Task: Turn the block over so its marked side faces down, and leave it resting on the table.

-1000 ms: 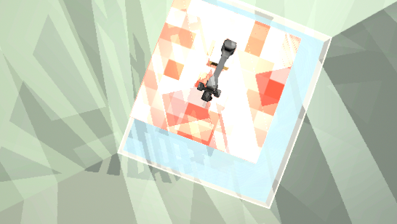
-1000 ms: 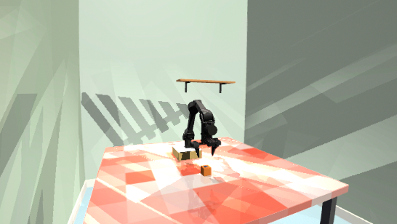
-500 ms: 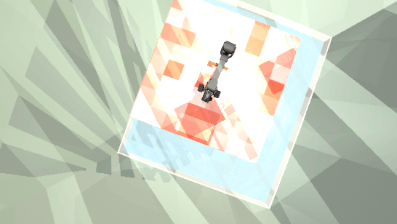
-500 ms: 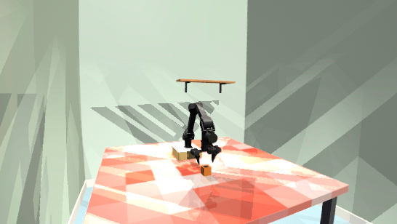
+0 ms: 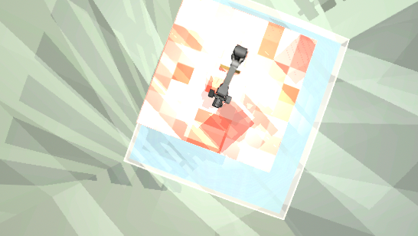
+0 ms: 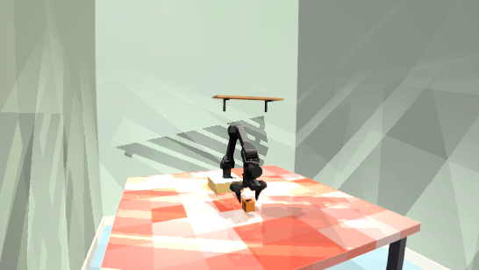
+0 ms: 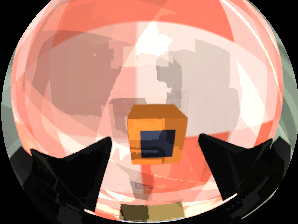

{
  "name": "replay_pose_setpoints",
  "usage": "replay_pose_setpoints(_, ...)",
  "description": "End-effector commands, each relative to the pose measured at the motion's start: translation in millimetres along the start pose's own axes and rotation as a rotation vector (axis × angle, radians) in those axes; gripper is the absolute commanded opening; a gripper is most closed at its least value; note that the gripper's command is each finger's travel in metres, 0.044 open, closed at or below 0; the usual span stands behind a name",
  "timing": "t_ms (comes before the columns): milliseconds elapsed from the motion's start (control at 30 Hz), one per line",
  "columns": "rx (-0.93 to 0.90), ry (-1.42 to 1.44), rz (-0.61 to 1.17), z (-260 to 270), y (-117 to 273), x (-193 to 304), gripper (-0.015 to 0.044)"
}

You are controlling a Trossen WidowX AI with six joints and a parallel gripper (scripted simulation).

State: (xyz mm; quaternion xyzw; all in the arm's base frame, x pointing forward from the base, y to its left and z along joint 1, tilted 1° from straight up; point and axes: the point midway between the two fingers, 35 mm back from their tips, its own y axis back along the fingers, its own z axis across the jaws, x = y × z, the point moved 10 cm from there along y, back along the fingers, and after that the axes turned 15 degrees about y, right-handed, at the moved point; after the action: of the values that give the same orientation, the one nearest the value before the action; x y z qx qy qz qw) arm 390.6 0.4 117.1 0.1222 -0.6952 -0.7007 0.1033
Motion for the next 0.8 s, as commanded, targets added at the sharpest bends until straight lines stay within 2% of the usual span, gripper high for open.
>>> replay_pose_setpoints(0,0.004,0.001,-0.001,-0.1,-6.1,0.1,0.044)
replay_pose_setpoints(200,0.004,0.001,-0.001,0.0,-13.3,0.4,0.044)
replay_pose_setpoints(467,0.004,0.001,-0.001,0.0,-13.3,0.4,0.023)
replay_pose_setpoints(767,0.004,0.001,-0.001,0.0,-13.3,0.4,0.017)
